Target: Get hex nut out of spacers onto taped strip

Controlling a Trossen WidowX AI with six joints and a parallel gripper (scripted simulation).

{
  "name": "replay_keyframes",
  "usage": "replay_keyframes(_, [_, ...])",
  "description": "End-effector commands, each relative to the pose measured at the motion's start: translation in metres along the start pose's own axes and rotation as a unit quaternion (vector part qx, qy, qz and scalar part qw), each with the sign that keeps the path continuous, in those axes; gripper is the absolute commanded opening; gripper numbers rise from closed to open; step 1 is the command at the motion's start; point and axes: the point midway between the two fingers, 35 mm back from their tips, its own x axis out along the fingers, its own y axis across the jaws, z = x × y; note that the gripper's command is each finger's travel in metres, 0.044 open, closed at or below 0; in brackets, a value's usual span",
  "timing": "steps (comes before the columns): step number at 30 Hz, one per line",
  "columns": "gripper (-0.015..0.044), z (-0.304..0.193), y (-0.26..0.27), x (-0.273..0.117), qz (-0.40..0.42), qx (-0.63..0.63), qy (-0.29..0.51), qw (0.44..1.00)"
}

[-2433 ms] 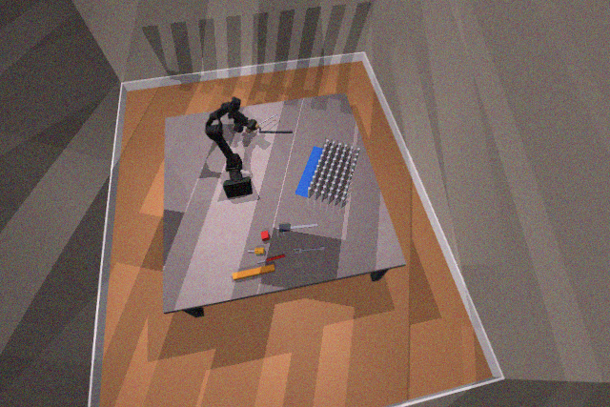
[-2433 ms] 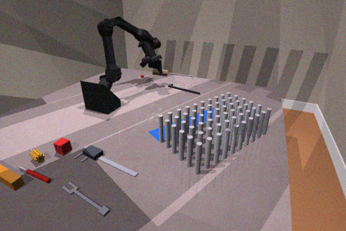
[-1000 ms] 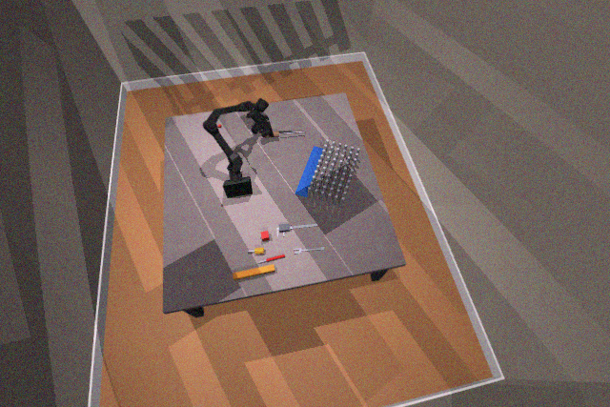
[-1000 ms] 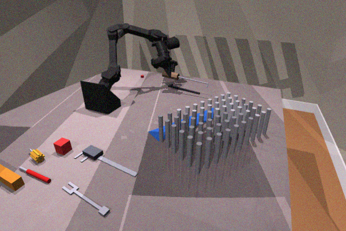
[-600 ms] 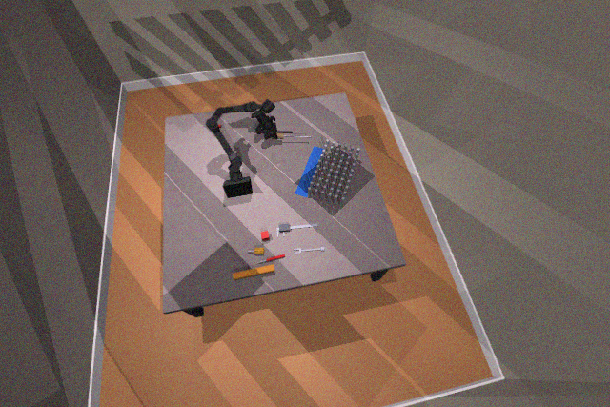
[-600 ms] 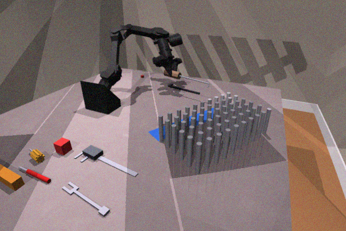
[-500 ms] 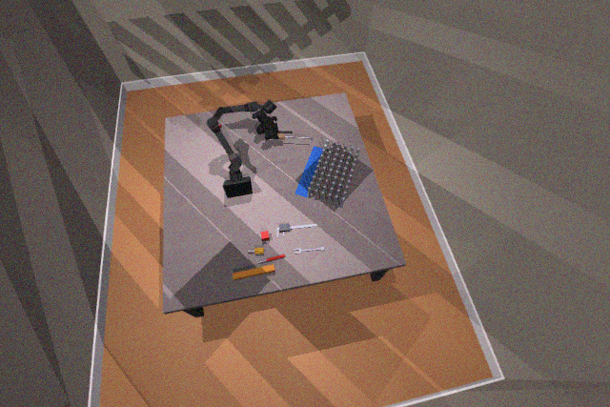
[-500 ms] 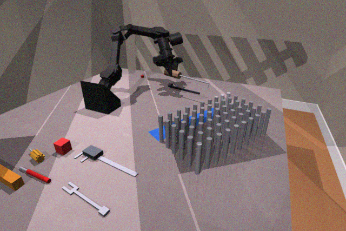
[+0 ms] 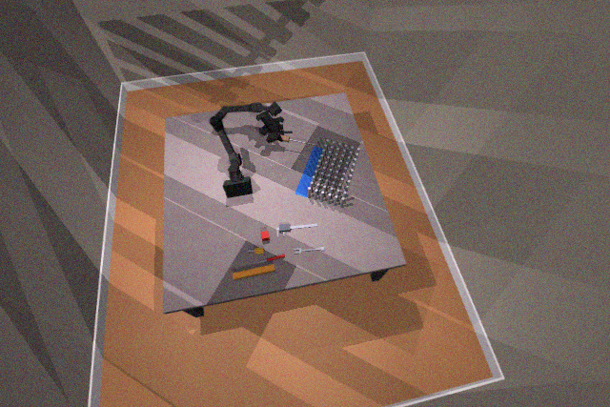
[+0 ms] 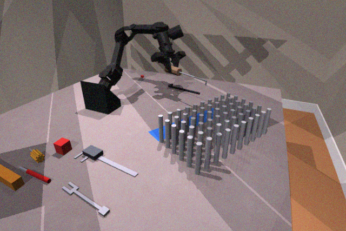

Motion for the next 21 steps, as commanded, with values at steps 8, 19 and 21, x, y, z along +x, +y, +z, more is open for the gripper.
replay_keyframes(8, [0.0000, -0.025, 0.022, -0.006, -0.013, 0.073, 0.003, 0.997])
replay_keyframes(19, [0.0000, -0.008, 0.015, 0.037, -0.006, 0.071, 0.001, 0.997])
replay_keyframes(21, [0.0000, -0.003, 0.014, 0.047, -0.006, 0.070, 0.001, 0.998])
